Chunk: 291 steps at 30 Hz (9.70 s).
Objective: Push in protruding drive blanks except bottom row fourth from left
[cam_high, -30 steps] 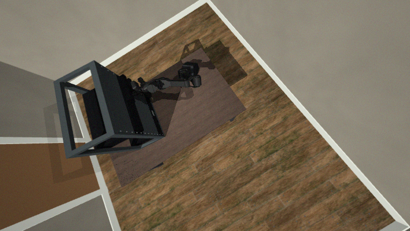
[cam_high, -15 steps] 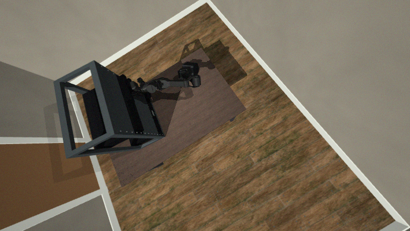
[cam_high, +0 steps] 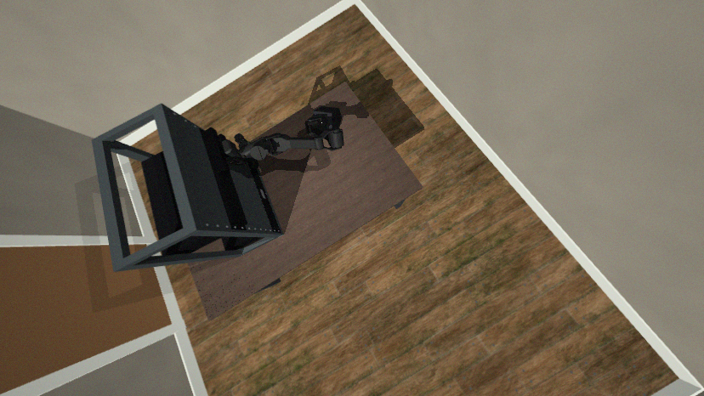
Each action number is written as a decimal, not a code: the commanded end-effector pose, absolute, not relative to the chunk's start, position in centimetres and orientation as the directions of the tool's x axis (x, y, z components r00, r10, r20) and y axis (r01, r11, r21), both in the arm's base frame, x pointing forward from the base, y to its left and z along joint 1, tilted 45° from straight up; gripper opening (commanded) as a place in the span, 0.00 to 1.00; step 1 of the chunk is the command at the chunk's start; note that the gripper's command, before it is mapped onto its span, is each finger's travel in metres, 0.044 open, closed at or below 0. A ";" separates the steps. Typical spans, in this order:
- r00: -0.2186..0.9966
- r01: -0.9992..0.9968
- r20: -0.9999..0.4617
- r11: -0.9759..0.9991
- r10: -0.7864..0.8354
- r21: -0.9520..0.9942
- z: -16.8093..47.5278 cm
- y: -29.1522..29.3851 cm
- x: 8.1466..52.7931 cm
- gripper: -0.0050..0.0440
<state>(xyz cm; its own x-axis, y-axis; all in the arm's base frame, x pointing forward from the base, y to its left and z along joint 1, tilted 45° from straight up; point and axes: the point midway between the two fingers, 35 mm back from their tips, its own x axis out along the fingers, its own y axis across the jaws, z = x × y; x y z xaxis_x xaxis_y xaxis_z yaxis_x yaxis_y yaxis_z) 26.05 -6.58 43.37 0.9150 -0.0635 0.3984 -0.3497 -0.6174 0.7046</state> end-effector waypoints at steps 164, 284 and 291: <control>0.900 -0.379 0.432 -0.602 -0.061 0.703 47.0 -6.5 26.4 0.10; 0.900 -0.379 0.432 -0.602 -0.061 0.703 44.3 -8.1 22.1 0.10; 0.900 -0.379 0.432 -0.602 -0.061 0.703 44.5 -8.1 22.1 0.10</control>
<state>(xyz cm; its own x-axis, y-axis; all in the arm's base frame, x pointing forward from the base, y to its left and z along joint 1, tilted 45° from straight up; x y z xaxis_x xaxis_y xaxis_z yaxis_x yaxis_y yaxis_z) 22.29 -8.16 43.85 0.9047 -0.0605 0.4218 -0.3674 -0.6122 0.7001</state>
